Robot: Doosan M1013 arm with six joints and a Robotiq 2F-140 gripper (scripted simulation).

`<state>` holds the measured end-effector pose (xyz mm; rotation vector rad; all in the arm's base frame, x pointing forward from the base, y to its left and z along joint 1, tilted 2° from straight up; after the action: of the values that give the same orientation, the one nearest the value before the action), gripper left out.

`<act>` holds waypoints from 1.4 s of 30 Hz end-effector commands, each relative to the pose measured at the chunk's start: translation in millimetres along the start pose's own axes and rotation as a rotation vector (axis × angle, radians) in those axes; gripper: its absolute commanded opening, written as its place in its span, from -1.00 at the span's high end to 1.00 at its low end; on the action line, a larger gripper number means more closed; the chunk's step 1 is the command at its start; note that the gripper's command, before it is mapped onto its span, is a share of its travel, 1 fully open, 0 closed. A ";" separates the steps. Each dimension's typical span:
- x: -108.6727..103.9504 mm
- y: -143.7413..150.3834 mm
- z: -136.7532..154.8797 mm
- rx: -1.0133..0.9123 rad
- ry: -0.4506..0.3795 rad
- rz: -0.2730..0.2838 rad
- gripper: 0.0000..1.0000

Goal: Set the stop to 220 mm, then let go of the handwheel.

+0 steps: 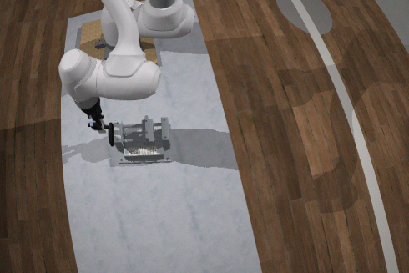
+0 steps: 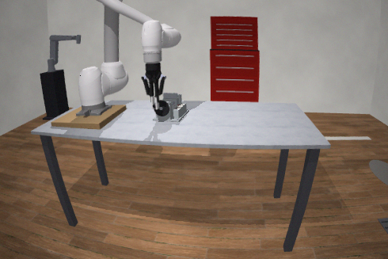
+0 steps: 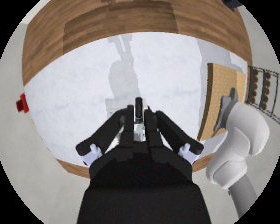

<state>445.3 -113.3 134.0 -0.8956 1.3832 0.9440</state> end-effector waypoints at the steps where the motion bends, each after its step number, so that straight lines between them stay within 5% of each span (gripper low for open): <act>1: -0.7 -0.8 0.2 0.000 -0.001 -0.002 0.92; 42: -2.7 -3.9 1.0 0.000 -0.001 -0.002 0.92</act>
<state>447.6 -113.6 135.4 -0.8954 1.3836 0.9444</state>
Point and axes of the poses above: the point where the finger pads meet when closed, its own x axis out along the fingers, its own y axis across the jaws, z = x × y, the point moved 6 cm from there along -x, back along the fingers, and after that the axes turned 14 degrees about x, right-handed, at the moved point
